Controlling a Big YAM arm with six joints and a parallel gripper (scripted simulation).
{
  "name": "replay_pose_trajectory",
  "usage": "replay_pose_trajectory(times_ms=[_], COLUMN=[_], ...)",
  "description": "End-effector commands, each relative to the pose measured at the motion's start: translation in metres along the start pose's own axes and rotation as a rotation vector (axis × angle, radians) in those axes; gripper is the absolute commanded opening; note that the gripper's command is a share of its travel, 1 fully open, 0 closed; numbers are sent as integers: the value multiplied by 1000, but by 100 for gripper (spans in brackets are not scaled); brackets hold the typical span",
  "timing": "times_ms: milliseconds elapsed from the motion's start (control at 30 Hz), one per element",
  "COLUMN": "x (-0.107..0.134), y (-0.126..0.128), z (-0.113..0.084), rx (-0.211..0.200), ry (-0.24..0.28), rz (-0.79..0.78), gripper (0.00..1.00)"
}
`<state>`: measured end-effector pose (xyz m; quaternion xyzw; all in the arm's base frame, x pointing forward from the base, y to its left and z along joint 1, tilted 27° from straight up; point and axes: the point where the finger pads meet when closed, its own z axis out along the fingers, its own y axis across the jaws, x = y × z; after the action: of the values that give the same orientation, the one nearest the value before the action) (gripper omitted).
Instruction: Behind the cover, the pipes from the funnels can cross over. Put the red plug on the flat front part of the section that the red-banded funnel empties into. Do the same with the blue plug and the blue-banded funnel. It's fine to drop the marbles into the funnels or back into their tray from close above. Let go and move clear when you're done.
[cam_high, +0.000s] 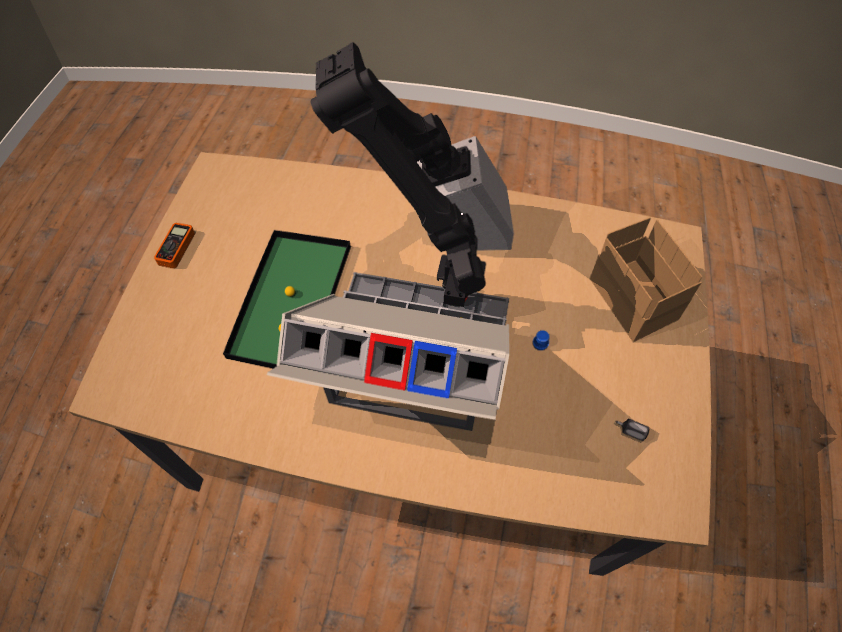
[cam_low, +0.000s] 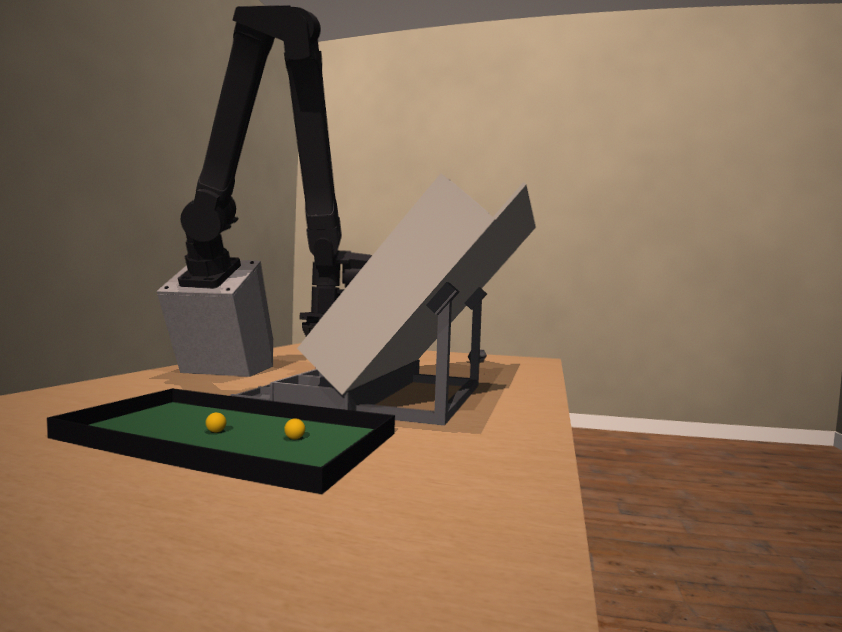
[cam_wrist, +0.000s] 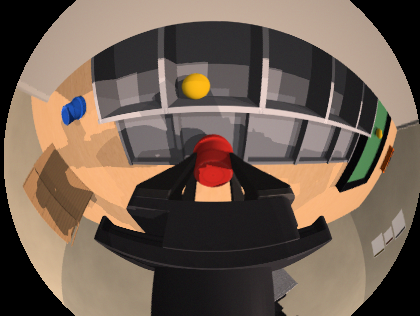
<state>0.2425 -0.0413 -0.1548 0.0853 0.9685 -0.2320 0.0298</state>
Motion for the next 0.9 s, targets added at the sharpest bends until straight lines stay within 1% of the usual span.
replay_pose_trajectory(times_ms=[0, 433, 467, 567, 733, 800, 867], x=[-6, -7, -12, -6, -3, -8, -7], y=[1, 0, 3, 0, 1, 0, 1], z=[4, 13, 8, 16, 19, 17, 18], rx=[-1, -1, -7, -1, 0, -4, -3], ry=[-9, -9, -29, -7, -8, -18, -17], rz=[0, 3, -3, 4, -8, 5, -2], gripper=[0, 0, 0, 0, 0, 0, 0])
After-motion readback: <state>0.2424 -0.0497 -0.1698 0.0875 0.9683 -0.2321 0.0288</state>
